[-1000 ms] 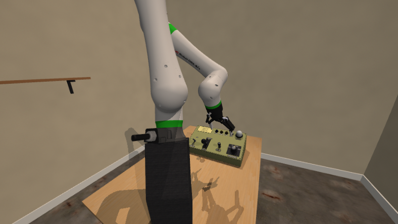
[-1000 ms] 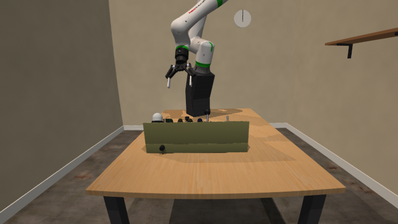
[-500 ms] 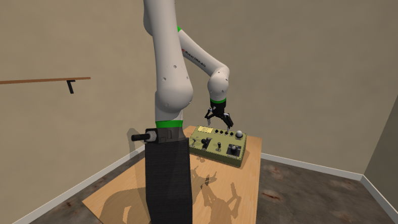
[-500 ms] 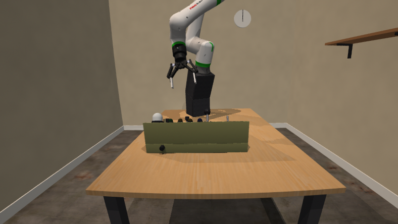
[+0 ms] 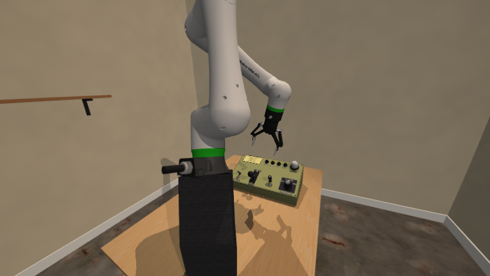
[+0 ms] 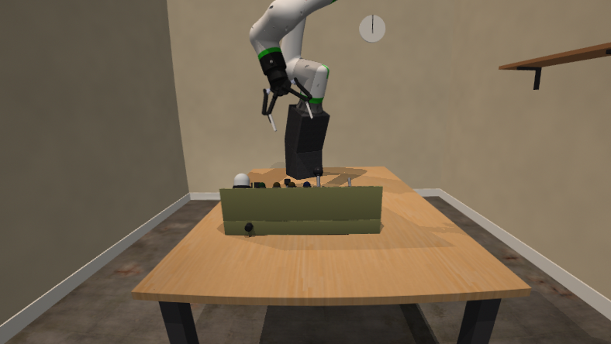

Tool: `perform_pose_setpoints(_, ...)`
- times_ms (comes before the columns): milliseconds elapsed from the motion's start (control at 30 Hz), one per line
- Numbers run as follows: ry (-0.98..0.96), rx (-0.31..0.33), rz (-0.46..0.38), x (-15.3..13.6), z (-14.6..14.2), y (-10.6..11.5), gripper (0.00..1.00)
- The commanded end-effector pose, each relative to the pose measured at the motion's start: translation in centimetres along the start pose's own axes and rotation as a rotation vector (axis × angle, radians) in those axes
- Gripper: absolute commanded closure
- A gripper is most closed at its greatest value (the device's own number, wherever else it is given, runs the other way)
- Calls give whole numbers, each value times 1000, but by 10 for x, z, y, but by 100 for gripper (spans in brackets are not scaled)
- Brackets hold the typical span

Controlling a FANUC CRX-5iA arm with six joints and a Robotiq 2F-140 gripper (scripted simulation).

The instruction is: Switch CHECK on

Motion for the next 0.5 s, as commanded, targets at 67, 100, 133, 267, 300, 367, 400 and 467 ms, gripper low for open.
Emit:
perform_pose_setpoints(67,-9,0,-199,39,-17,10,0)
perform_pose_setpoints(100,-9,0,-199,39,-17,10,0)
perform_pose_setpoints(133,-12,-16,-250,52,-22,14,0)
perform_pose_setpoints(267,-17,-38,-300,65,-28,18,0)
perform_pose_setpoints(300,-23,-68,-349,79,-34,23,0)
perform_pose_setpoints(367,-31,-106,-394,94,-41,29,0)
perform_pose_setpoints(400,-31,-106,-394,94,-41,29,0)
perform_pose_setpoints(467,-40,-151,-434,110,-49,35,0)
Point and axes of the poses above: the point where the finger pads meet when closed, its own y axis back along the fingers, its own z axis across the jaws, x = y × z, the point moved 8 cm from there along y, back along the fingers, and after that the axes turned 7 degrees about y, right-handed, at the moved point
